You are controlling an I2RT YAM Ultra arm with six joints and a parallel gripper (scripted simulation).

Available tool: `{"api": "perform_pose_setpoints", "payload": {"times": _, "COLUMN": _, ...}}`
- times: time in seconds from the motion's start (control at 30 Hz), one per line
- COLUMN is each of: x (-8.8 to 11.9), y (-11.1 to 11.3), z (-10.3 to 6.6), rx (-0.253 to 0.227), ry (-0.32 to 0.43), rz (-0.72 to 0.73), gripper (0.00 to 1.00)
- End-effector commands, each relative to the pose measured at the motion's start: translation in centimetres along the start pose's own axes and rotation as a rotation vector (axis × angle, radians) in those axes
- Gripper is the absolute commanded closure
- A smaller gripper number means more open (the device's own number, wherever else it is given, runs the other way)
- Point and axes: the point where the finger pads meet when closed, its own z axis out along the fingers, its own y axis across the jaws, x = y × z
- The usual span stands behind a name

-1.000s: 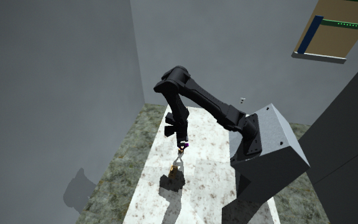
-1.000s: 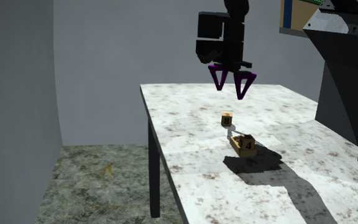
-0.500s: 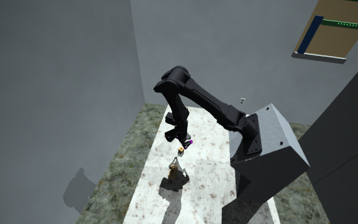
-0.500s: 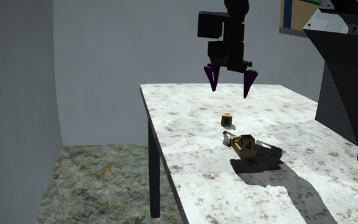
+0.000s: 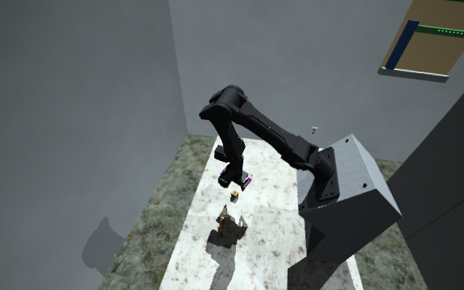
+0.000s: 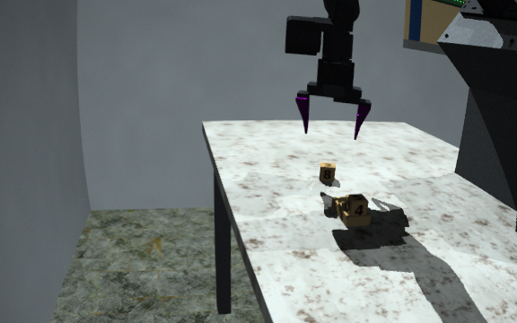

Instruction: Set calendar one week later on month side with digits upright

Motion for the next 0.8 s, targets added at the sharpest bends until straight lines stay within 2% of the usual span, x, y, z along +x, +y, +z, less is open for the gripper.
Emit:
{"api": "perform_pose_setpoints", "payload": {"times": 0.0, "x": 0.02, "y": -0.16, "z": -0.18, "rx": 0.004, "ry": 0.0, "rz": -0.054, "gripper": 0.0}}
{"api": "perform_pose_setpoints", "payload": {"times": 0.07, "x": 0.02, "y": -0.16, "z": -0.18, "rx": 0.004, "ry": 0.0, "rz": -0.055, "gripper": 0.0}}
{"api": "perform_pose_setpoints", "payload": {"times": 0.1, "x": 0.02, "y": -0.16, "z": -0.18, "rx": 0.004, "ry": 0.0, "rz": -0.055, "gripper": 0.55}}
{"api": "perform_pose_setpoints", "payload": {"times": 0.77, "x": 0.02, "y": -0.16, "z": -0.18, "rx": 0.004, "ry": 0.0, "rz": -0.055, "gripper": 0.55}}
